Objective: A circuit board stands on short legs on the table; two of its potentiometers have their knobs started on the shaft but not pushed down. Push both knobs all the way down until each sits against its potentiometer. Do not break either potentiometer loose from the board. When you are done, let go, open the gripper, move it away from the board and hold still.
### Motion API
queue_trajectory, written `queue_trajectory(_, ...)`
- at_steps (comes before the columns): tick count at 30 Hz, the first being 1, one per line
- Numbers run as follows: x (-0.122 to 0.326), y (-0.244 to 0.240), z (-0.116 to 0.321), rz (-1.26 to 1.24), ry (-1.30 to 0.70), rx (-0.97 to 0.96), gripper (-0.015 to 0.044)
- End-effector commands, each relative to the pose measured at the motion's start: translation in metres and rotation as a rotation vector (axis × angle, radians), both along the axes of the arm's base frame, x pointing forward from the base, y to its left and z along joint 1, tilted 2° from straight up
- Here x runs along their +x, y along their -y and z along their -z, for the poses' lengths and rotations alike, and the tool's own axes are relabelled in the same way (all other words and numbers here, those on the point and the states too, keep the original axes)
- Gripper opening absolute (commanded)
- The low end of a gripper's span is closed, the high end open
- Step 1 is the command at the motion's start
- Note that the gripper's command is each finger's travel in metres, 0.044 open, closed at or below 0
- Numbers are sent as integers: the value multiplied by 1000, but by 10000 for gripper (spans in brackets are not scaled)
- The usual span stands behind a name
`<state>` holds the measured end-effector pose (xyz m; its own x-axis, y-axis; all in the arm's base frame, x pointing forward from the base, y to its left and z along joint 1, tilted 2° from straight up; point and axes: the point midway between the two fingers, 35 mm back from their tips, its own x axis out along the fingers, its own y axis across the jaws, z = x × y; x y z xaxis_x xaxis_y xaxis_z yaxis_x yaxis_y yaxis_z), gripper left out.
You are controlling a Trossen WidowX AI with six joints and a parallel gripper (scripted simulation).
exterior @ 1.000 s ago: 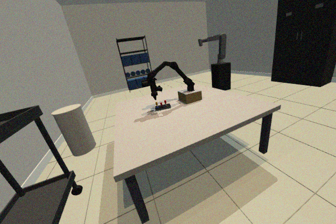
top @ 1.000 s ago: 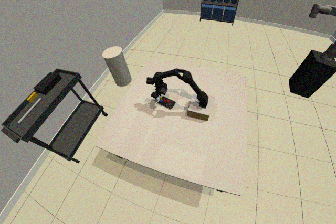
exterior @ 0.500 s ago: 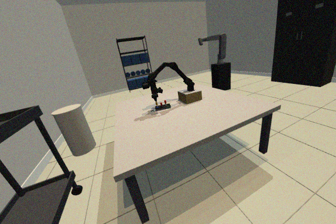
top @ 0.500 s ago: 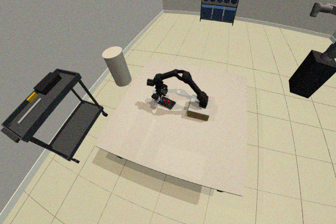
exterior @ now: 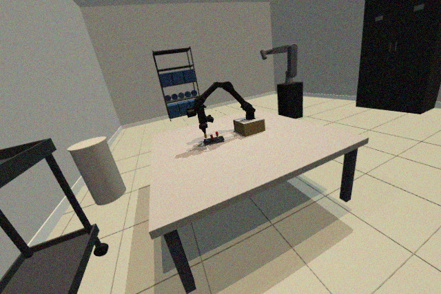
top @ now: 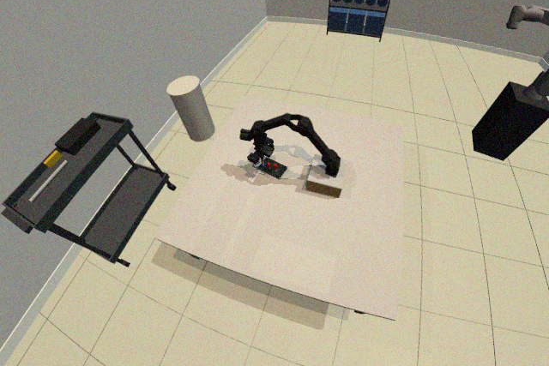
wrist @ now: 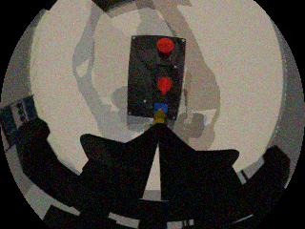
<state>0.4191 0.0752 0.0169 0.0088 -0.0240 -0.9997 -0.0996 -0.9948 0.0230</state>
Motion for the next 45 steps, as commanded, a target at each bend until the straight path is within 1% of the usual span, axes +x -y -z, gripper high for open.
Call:
queue_trajectory(1,0,0,2,-4,0,2,0)
queue_trajectory(45,0,0,9,-4,0,2,0)
